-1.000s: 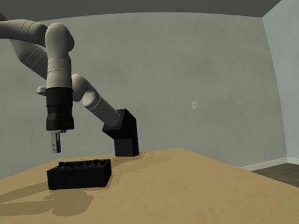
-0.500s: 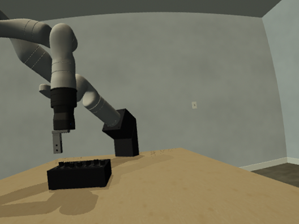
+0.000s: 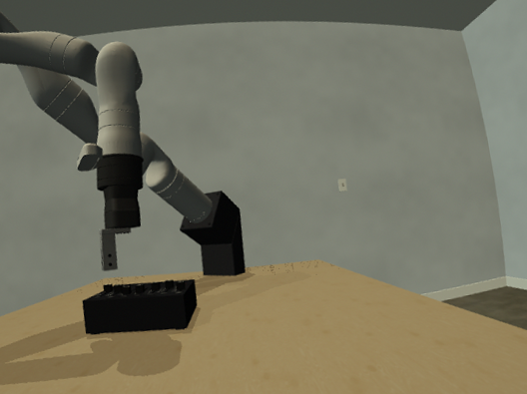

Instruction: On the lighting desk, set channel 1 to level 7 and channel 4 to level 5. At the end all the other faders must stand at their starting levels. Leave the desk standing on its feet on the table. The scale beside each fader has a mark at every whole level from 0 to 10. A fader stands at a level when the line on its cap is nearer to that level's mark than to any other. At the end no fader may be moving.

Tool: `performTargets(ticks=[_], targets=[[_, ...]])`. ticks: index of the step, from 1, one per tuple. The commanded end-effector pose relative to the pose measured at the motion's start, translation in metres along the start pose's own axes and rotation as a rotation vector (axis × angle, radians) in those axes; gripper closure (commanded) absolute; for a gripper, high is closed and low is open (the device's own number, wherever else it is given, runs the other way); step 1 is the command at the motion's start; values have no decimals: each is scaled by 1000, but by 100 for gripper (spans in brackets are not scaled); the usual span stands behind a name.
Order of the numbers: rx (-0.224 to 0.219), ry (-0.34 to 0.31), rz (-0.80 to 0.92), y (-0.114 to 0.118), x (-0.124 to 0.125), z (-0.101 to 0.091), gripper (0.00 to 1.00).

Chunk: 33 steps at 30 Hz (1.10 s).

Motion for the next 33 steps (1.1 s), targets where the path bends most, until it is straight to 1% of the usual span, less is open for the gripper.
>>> performTargets(ticks=[1,14,16,23,29,33], targets=[[-1,-3,-66,-2,-2,0,100],[0,-2,-491,-14,-15,0,100],[0,-2,-491,-14,-15,0,100],[0,-1,-670,-18,-21,0,100],[1,-1,-790,-20,-26,0,100],[1,0,-823,-21,-27,0,100]])
Point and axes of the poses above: the point where the finger pads meet when closed, its own z axis out along the fingers, its own y axis across the jaws, x = y × z, the point moved 8 cm from there along -z, back along the fingers, and after that the axes turned 2 degrees about z, right-handed, at the moved point
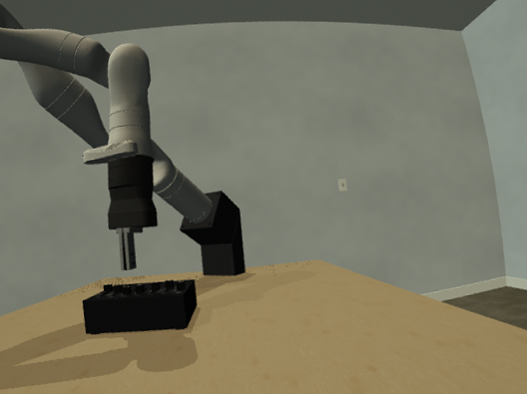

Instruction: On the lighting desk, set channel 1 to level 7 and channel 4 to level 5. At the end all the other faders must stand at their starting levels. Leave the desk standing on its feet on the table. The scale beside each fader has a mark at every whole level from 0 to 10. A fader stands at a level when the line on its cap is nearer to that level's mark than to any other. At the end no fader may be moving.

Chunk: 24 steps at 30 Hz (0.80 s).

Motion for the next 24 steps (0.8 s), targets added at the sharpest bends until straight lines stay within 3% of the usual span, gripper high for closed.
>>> performTargets(ticks=[1,24], targets=[[1,0,-20,-1,0,0,100],[0,0,-168,-8,-3,0,100]])
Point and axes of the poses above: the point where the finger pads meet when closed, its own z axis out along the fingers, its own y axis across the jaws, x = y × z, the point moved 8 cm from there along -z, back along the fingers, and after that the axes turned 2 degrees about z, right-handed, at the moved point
